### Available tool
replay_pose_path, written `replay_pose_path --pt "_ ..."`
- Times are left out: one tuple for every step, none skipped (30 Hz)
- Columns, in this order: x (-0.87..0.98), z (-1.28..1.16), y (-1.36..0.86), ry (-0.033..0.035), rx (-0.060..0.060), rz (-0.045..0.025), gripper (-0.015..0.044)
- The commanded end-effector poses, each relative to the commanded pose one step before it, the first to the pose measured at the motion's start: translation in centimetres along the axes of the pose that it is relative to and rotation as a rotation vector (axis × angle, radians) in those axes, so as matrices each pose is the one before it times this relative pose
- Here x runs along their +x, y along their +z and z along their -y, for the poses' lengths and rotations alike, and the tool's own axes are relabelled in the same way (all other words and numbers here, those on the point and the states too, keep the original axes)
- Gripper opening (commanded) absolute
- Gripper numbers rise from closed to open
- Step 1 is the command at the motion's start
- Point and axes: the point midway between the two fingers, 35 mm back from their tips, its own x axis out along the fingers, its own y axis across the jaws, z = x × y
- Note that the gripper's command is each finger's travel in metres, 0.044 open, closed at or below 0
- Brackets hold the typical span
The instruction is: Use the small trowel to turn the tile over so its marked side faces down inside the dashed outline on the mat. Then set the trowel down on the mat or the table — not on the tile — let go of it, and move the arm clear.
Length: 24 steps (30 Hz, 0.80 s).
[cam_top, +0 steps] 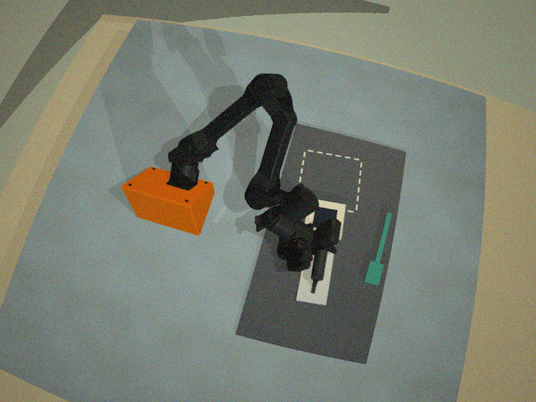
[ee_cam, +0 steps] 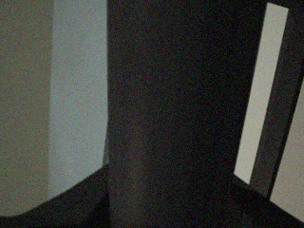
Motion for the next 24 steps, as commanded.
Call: replay_pose_path --pt "0.026 -0.154 -0.969 0.00246 -0.0065 -0.01122 0.0" --pt "-0.015 -0.005 -0.162 0.00007 0.0001 -0.0001 0.0" --pt "-0.015 -0.004 -0.162 0.00008 0.0001 -0.00011 0.0" --pt "-0.016 -0.004 -0.162 0.00009 0.0001 -0.00012 0.0" --pt "-0.017 -0.003 -0.162 0.0001 0.0001 -0.00013 0.0" --pt "-0.017 -0.002 -0.161 0.00011 0.0001 -0.00013 0.0" --pt "-0.018 -0.001 -0.161 0.00012 0.0001 -0.00014 0.0" --pt "-0.015 0.0 -0.131 0.0001 0.0001 -0.00012 0.0" --pt "-0.009 0.0 -0.079 0.00007 0.0001 -0.00008 0.0" --pt "-0.003 0.0 -0.026 0.00002 0.0 -0.00003 0.0" --pt "-0.025 -0.031 0.041 0.00002 0.0036 -0.00306 0.0" --pt "-0.066 -0.079 0.103 0.00006 0.009 -0.00766 0.0" --pt "-0.069 -0.084 0.095 0.00004 0.0097 -0.00822 0.0" --pt "-0.057 -0.067 0.073 0.00003 0.0076 -0.00646 0.0" --pt "-0.057 -0.069 0.064 0.00003 0.0081 -0.00682 0.0" --pt "-0.059 -0.07 0.064 0.00002 0.0081 -0.00683 0.0" --pt "-0.061 -0.074 0.055 0.00004 0.0088 -0.00743 0.0" --pt "-0.055 -0.065 0.047 0.00001 0.0076 -0.00647 0.0" --pt "-0.064 -0.078 0.029 0.00004 0.0074 -0.00621 0.0" --pt "-0.061 -0.073 0.026 0.00002 0.0068 -0.00575 0.0" --pt "-0.071 -0.086 -0.028 0.00001 0.0007 -0.00055 0.0" --pt "-0.122 -0.146 -0.048 0.00002 0.0011 -0.00095 0.0" --pt "-0.127 -0.155 -0.067 -0.00001 0.0002 -0.00013 0.0" --pt "-0.099 -0.118 -0.053 0.0 0.0001 -0.00011 0.0"
